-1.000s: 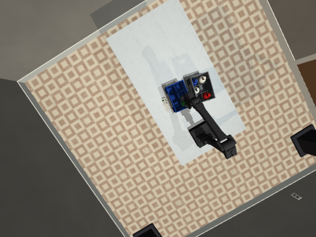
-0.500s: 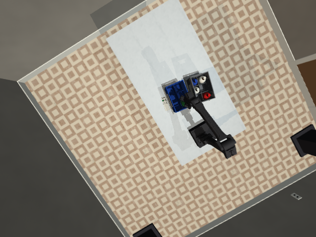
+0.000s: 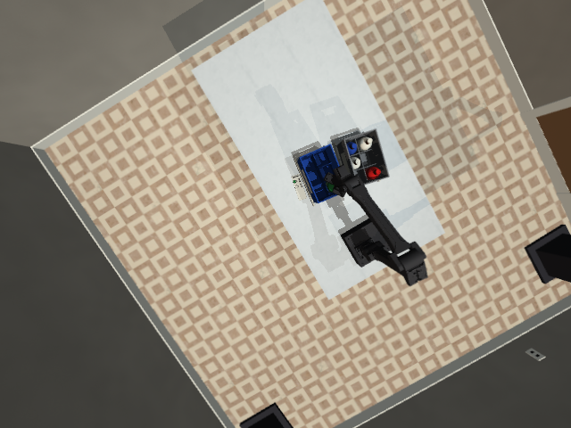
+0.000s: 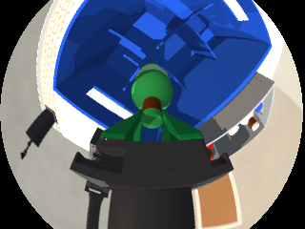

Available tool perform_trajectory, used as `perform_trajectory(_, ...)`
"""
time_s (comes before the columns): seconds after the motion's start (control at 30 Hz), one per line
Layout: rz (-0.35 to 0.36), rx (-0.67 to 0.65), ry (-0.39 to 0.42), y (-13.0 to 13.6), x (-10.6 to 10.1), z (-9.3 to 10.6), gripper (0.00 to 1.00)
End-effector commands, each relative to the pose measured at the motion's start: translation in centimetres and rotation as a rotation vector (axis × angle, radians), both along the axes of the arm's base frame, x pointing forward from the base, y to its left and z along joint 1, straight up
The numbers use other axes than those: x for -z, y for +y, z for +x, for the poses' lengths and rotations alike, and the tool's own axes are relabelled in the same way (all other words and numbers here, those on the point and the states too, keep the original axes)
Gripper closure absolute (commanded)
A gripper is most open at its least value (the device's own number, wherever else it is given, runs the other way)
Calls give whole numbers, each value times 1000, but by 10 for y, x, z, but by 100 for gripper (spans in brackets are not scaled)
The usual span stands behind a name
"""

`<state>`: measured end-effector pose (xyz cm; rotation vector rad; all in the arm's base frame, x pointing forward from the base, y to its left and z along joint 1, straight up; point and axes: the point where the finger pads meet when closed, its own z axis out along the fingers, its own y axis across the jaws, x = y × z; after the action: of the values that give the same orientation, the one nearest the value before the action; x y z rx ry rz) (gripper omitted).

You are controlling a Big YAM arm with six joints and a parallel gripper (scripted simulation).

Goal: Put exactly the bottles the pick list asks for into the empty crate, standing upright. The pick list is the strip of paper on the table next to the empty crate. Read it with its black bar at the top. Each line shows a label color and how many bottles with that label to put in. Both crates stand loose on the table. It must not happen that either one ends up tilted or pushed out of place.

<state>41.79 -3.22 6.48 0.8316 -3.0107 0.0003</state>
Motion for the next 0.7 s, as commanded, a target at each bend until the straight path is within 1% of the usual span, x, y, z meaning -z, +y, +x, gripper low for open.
perform_trajectory(0.0, 0, -3, -82, 0, -21, 27, 100)
perform_trajectory(0.03, 0, -3, -76, 0, -18, 25, 100)
perform_trajectory(0.17, 0, -3, -77, 0, -18, 22, 100)
perform_trajectory(0.2, 0, -3, -81, 0, -18, 25, 100)
perform_trajectory(0.3, 1, -3, -69, 0, -13, 21, 100)
perform_trajectory(0.33, 0, -3, -83, 0, -18, 25, 100)
perform_trajectory(0.4, -1, -3, -92, -1, -22, 29, 100)
perform_trajectory(0.67, -1, -3, -89, -1, -21, 28, 100)
